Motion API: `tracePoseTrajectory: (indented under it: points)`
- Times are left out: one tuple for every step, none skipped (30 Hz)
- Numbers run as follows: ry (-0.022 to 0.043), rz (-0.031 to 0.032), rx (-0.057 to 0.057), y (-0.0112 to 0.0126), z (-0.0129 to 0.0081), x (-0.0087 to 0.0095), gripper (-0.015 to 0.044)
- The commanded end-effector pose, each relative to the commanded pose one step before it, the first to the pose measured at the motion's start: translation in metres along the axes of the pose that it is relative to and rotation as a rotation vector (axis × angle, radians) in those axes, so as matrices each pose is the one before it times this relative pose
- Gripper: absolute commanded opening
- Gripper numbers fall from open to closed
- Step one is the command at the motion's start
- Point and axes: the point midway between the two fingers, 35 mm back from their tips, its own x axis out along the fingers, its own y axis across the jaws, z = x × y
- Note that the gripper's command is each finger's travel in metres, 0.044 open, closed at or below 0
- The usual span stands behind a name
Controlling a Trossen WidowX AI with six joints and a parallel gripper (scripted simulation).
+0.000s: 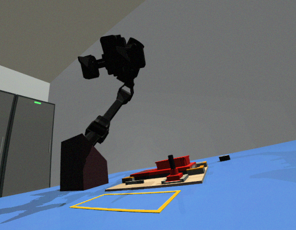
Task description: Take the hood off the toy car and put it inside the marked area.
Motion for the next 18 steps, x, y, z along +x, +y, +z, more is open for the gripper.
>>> tracePoseTrajectory:
  points:
    - [0.12251,0.07490,-0.1724,0.02763,-0.03144,-0.00350,0.0440]
    - [0.03528,0.02341,-0.0477,0.00866,-0.00789,-0.00015,0.0440]
    - [0.03487,0.02396,-0.0472,0.00882,-0.00768,0.00001,0.0440]
    - [0.03444,0.02451,-0.0467,0.00898,-0.00746,0.00017,0.0440]
    - [0.03400,0.02506,-0.0462,0.00913,-0.00724,0.00034,0.0440]
    - [0.03354,0.02562,-0.0456,0.00927,-0.00700,0.00050,0.0440]
    - [0.03307,0.02617,-0.0451,0.00940,-0.00677,0.00066,0.0440]
    - [0.03257,0.02673,-0.0445,0.00953,-0.00653,0.00082,0.0440]
    - [0.03205,0.02729,-0.0438,0.00964,-0.00628,0.00099,0.0440]
    - [0.03146,0.02784,-0.0432,0.00974,-0.00609,0.00113,0.0440]
    - [0.03098,0.02846,-0.0426,0.00986,-0.00585,0.00129,0.0440]
    - [0.03039,0.02901,-0.0419,0.00994,-0.00559,0.00146,0.0440]
    - [0.02977,0.02956,-0.0412,0.01002,-0.00533,0.00162,0.0440]
    - [0.02912,0.03010,-0.0405,0.01008,-0.00506,0.00179,0.0440]
    - [0.02844,0.03063,-0.0398,0.01013,-0.00479,0.00195,0.0440]
    - [0.02773,0.03115,-0.0391,0.01017,-0.00451,0.00212,0.0440]
    - [0.02699,0.03166,-0.0383,0.01020,-0.00424,0.00228,0.0440]
    - [0.02621,0.03216,-0.0375,0.01022,-0.00396,0.00244,0.0440]
